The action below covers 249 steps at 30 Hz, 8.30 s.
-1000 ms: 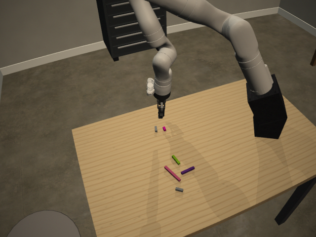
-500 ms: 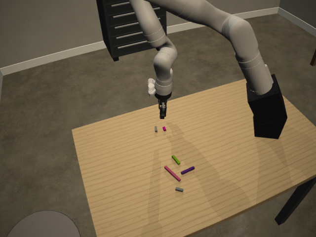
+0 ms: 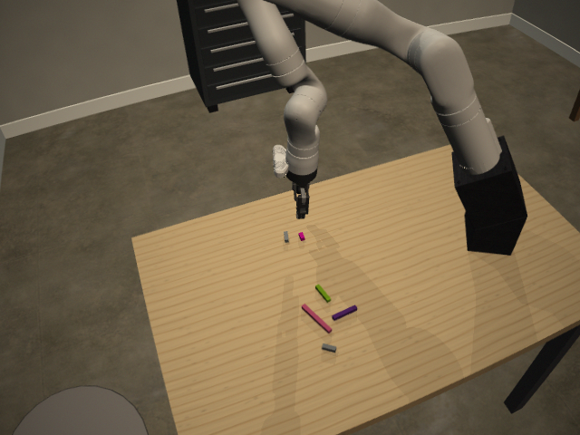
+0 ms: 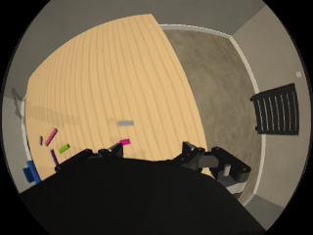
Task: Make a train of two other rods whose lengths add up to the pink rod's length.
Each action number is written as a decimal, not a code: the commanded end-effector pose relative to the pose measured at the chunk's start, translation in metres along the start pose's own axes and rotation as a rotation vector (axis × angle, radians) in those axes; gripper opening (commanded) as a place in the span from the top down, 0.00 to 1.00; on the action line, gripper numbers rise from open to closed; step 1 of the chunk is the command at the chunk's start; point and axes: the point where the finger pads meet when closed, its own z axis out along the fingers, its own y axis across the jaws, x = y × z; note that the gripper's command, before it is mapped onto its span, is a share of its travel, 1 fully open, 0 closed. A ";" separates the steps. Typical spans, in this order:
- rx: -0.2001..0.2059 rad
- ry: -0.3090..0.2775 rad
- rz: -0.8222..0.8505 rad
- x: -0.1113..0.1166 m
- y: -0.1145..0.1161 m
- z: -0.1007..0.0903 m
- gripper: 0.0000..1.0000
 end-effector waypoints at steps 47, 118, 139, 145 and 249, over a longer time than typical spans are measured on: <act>0.059 -0.026 -0.123 -0.022 -0.011 -0.002 0.00; 0.113 -0.037 -0.226 -0.037 -0.021 -0.005 0.00; 0.125 -0.039 -0.248 -0.041 -0.024 -0.006 0.00; 0.128 -0.040 -0.255 -0.042 -0.024 -0.007 0.00; 0.136 -0.041 -0.269 -0.044 -0.026 -0.007 0.00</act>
